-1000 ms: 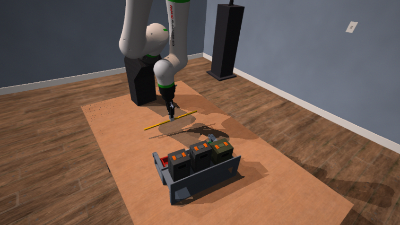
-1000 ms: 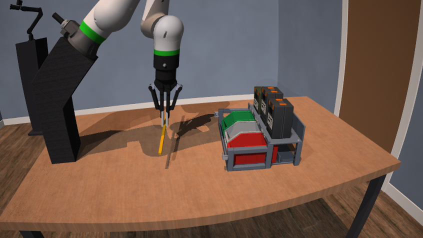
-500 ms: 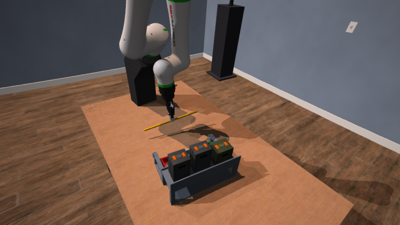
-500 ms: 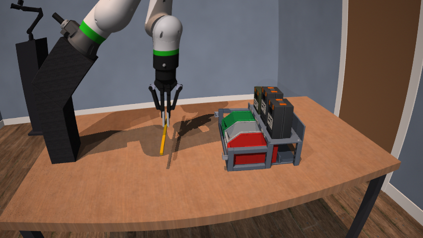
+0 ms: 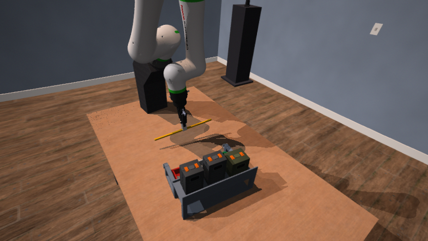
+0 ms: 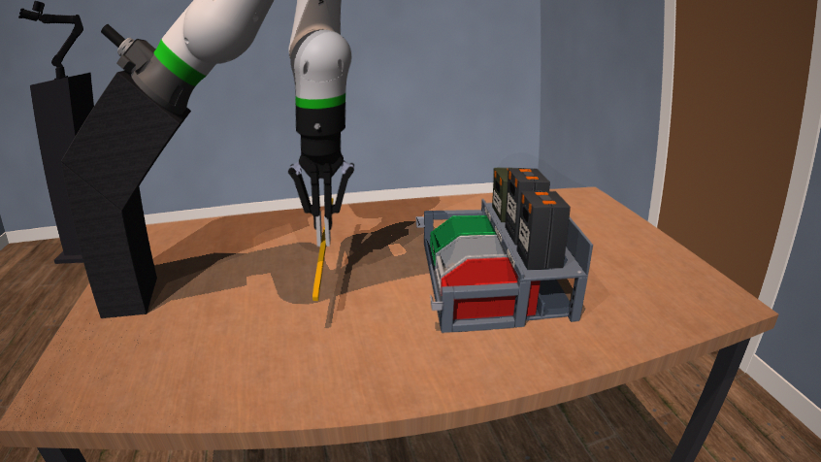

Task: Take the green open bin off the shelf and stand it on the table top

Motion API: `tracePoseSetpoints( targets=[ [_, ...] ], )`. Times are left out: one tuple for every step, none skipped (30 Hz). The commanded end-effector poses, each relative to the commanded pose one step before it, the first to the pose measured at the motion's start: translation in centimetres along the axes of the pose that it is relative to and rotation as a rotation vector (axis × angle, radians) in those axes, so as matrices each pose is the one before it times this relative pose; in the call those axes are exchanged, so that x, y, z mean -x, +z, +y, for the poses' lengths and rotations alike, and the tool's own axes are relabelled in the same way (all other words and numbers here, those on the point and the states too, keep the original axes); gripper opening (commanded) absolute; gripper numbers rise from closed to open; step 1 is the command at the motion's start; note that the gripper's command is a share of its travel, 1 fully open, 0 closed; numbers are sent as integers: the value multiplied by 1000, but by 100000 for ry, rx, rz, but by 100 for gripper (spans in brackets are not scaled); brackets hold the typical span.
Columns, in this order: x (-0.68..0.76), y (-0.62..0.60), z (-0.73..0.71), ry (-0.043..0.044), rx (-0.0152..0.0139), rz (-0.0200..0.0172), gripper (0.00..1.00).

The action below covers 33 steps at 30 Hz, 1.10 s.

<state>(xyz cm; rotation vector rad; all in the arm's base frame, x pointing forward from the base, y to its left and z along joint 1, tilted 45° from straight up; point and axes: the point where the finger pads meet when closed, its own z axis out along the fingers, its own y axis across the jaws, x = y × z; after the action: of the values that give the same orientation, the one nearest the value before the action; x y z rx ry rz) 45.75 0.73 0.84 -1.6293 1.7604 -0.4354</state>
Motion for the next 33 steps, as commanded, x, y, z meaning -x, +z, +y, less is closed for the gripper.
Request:
tracePoseSetpoints(
  targets=[
    [35, -28, -90, -177, -1998, 7197, 0],
    [11, -8, -35, -54, -710, 2409, 0],
    [11, -8, -35, -54, -710, 2409, 0],
    [0, 0, 0, 0, 0, 0, 0],
    [0, 0, 0, 0, 0, 0, 0],
    [0, 0, 0, 0, 0, 0, 0],
    [0, 0, 0, 0, 0, 0, 0],
    [0, 0, 0, 0, 0, 0, 0],
    [0, 0, 0, 0, 0, 0, 0],
    [0, 0, 0, 0, 0, 0, 0],
    [0, 0, 0, 0, 0, 0, 0],
    [0, 0, 0, 0, 0, 0, 0],
    [0, 0, 0, 0, 0, 0, 0],
    [0, 0, 0, 0, 0, 0, 0],
    [0, 0, 0, 0, 0, 0, 0],
    [-42, 24, -24, 193, 1088, -9331, 0],
    [12, -9, -18, -48, -272, 2333, 0],
    [11, -10, -18, -48, -272, 2333, 0],
    [11, -10, -18, -48, -272, 2333, 0],
    [11, -10, -18, -48, -272, 2333, 0],
    [0, 0, 0, 0, 0, 0, 0],
    [0, 0, 0, 0, 0, 0, 0],
    [0, 0, 0, 0, 0, 0, 0],
    [0, 0, 0, 0, 0, 0, 0],
    [0, 0, 0, 0, 0, 0, 0],
    [0, 0, 0, 0, 0, 0, 0],
    [0, 0, 0, 0, 0, 0, 0],
    [0, 0, 0, 0, 0, 0, 0],
    [0, 0, 0, 0, 0, 0, 0],
    [0, 0, 0, 0, 0, 0, 0],
    [0, 0, 0, 0, 0, 0, 0],
    [0, 0, 0, 0, 0, 0, 0],
    [-43, 33, -9, 164, -441, -8861, 0]
  ],
)
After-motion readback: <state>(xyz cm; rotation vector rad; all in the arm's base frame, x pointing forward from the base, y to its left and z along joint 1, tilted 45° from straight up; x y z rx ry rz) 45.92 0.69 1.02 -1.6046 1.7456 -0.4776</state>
